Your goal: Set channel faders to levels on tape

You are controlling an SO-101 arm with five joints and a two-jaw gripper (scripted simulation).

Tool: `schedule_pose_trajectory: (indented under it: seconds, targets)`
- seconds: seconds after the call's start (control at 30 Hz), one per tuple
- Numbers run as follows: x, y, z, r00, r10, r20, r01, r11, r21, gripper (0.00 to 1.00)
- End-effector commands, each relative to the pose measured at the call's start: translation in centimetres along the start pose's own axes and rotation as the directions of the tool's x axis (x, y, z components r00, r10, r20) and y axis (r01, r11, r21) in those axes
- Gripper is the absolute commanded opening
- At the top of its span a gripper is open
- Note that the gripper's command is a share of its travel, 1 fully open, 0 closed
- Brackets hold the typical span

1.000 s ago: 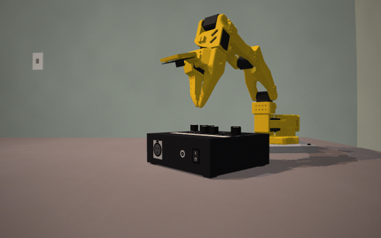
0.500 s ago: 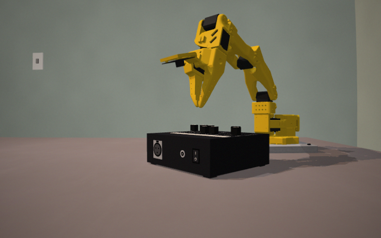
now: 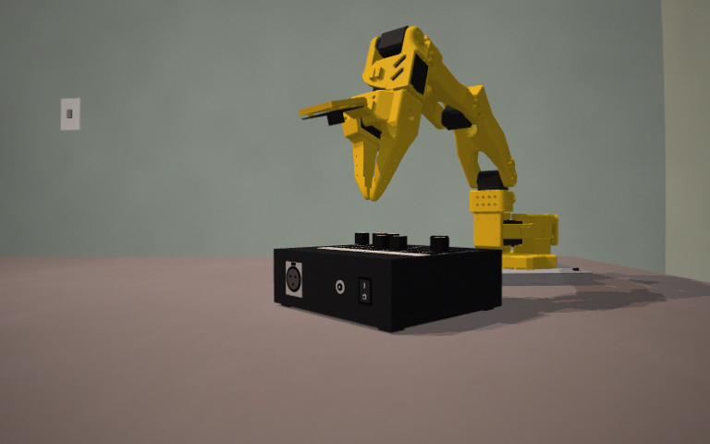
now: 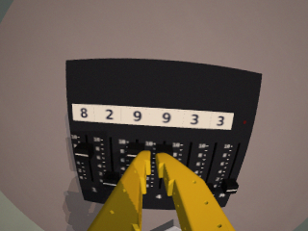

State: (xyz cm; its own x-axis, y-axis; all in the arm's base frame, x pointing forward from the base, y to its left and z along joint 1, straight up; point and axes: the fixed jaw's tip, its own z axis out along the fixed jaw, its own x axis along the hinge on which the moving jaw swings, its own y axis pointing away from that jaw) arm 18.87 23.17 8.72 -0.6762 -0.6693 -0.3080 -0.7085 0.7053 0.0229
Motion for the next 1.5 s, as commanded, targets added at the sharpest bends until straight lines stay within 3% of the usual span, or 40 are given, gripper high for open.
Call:
schedule_pose_trajectory:
  seconds: [0.0, 1.47]
  targets:
    - [0.21, 0.28, 0.16, 1.0, -0.017, -0.014, 0.017, 1.0, -0.003, 0.0]
    - [0.26, 0.27, 0.2, 0.999, -0.027, -0.017, 0.027, 1.0, -0.003, 0.0]
